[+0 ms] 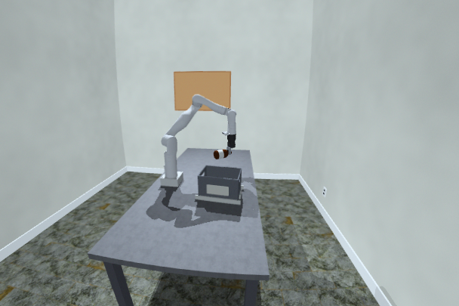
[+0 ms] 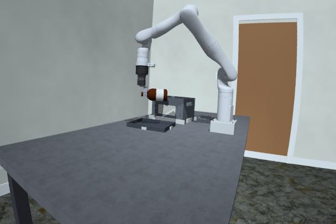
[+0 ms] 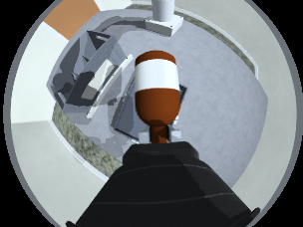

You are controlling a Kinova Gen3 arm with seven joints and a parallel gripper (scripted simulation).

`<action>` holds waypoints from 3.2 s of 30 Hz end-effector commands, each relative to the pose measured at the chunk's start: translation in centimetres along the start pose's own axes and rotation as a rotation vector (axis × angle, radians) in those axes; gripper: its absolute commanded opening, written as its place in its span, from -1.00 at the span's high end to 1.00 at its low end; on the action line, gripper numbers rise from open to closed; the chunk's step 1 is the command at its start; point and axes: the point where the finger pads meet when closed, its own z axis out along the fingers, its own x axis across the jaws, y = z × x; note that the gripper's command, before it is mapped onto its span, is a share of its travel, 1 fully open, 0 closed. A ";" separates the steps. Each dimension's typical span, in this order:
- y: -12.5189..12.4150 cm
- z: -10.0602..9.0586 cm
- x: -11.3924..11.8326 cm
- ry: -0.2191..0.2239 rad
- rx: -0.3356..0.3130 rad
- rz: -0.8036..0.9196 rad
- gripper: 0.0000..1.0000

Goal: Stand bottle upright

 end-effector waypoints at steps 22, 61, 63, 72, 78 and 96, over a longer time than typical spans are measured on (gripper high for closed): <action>0.0 0.0 -0.1 -0.002 0.000 0.163 1.00; 0.0 0.0 -0.1 -0.002 0.000 0.186 1.00; 0.0 0.0 -0.1 -0.002 0.000 0.206 1.00; 0.0 0.0 -0.1 -0.002 0.000 0.342 1.00; 0.0 0.0 -0.1 -0.002 0.000 0.393 1.00; 0.0 0.0 -0.1 -0.002 -0.001 0.425 1.00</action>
